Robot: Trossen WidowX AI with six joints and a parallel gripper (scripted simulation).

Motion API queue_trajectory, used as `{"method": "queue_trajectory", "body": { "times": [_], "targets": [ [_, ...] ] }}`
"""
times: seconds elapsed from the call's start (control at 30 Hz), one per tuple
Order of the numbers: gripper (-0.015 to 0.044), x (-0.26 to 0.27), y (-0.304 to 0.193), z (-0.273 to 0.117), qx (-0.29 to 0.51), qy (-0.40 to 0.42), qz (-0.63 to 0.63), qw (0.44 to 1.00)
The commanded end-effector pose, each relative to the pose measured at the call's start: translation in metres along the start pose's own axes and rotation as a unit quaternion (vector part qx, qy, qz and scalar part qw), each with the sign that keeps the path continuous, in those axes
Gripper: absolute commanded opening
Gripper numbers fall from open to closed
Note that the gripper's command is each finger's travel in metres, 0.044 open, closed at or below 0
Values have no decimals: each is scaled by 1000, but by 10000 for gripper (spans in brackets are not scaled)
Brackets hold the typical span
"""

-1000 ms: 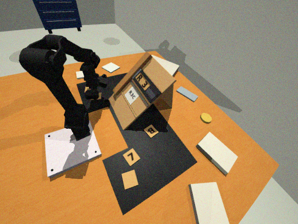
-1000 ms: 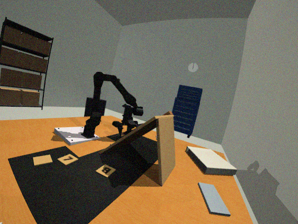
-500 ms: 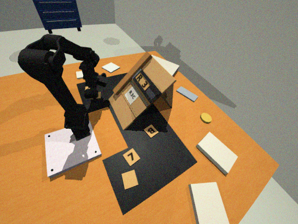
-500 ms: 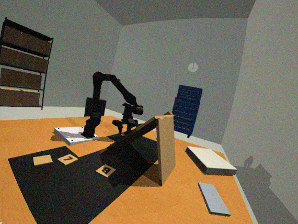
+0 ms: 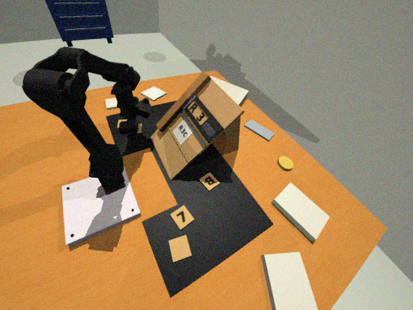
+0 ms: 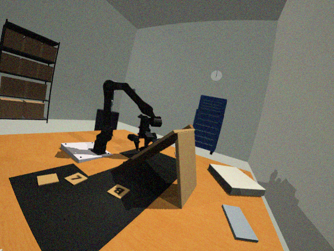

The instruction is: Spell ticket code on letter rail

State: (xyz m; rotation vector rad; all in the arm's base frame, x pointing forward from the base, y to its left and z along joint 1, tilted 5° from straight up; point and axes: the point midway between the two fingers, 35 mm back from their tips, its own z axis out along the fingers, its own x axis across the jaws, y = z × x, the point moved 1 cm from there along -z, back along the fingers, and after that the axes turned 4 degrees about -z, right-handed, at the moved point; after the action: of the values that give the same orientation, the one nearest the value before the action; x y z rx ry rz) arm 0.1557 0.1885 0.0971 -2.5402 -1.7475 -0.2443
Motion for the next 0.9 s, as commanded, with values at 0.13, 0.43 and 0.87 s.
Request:
{"method": "queue_trajectory", "body": {
  "times": [0.13,0.43,0.87],
  "targets": [
    [0,27,31,-25,-29,94,7,995],
    [0,47,73,-63,-85,192,11,978],
    [0,51,135,-133,-198,302,7,932]
  ]
}}
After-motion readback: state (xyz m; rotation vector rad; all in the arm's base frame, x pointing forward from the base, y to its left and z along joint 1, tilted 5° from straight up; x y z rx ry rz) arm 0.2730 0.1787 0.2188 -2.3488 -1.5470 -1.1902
